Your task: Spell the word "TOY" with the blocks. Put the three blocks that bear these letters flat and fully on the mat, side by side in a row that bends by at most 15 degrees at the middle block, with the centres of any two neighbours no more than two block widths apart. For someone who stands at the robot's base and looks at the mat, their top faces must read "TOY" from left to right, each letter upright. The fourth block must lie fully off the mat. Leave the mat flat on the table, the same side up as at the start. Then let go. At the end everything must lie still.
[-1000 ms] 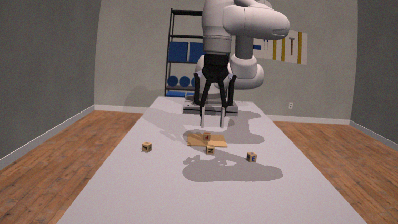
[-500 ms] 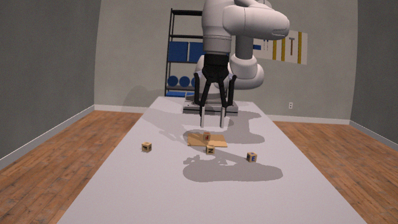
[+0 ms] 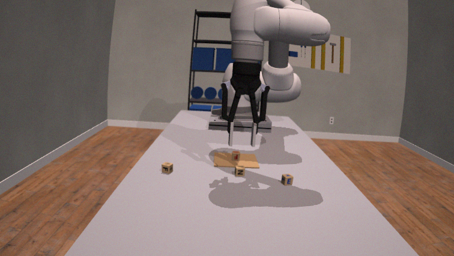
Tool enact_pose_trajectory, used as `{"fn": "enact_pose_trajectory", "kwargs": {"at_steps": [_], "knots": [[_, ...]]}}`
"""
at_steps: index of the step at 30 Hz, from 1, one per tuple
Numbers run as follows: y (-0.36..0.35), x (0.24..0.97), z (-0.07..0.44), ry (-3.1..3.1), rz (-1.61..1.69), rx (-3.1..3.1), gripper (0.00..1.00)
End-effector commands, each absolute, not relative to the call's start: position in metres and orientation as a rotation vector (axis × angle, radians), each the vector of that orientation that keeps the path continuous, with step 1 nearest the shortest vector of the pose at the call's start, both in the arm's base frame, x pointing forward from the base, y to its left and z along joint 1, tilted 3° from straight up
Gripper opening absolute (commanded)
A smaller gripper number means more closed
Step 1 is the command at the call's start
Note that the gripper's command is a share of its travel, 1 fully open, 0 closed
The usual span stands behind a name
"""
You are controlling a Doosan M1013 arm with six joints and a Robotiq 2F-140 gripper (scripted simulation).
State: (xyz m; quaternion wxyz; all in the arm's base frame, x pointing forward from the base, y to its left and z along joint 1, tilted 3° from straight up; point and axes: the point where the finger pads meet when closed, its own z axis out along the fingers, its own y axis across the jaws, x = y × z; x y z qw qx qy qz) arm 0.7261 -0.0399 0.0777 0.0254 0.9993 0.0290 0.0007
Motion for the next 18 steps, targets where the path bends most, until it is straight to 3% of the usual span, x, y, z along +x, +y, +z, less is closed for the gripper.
{"fn": "enact_pose_trajectory", "kwargs": {"at_steps": [1,18], "knots": [[-0.039,0.727,0.074,0.087,-0.004,3.087,0.37],[-0.04,0.727,0.055,0.087,-0.004,3.087,0.37]]}}
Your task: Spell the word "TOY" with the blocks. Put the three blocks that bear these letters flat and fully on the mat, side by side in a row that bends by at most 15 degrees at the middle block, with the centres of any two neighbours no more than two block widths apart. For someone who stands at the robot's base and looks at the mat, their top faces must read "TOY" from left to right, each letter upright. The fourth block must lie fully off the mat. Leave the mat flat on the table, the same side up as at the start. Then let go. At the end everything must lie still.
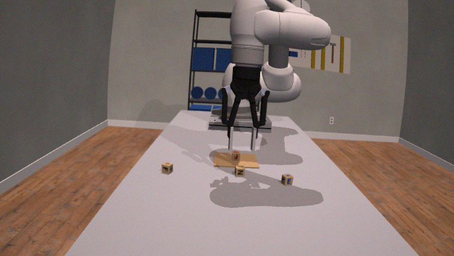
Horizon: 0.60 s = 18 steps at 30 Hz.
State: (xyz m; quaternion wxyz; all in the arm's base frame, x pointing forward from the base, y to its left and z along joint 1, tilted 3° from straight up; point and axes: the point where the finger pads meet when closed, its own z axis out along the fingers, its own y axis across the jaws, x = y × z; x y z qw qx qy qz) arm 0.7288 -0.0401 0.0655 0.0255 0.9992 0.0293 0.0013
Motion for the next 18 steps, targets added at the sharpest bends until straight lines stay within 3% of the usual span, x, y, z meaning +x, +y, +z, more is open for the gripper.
{"fn": "enact_pose_trajectory", "kwargs": {"at_steps": [1,18], "knots": [[-0.04,0.727,0.053,0.087,-0.004,3.087,0.37],[-0.041,0.727,0.032,0.087,-0.004,3.087,0.37]]}}
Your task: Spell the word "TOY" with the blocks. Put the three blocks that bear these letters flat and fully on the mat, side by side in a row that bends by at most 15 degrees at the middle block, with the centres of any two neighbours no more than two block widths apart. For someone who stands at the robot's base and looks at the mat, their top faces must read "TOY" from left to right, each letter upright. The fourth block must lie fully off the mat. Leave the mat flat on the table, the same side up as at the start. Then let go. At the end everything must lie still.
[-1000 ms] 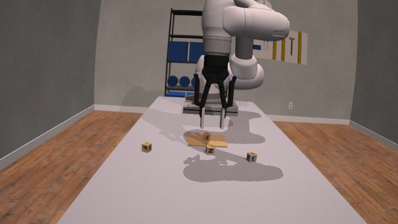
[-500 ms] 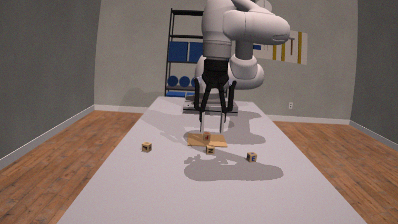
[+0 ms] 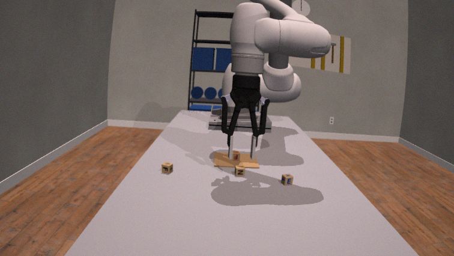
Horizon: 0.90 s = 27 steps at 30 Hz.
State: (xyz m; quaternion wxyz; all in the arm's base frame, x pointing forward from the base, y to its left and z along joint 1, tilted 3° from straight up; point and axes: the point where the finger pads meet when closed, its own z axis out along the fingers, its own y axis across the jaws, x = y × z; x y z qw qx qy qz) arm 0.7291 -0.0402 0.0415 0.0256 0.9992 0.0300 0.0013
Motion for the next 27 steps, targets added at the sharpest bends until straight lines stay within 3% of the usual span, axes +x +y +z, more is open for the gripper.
{"fn": "enact_pose_trajectory", "kwargs": {"at_steps": [1,27], "knots": [[-0.0415,0.7271,0.031,0.087,-0.004,3.087,0.37],[-0.0418,0.7271,0.025,0.087,-0.004,3.087,0.37]]}}
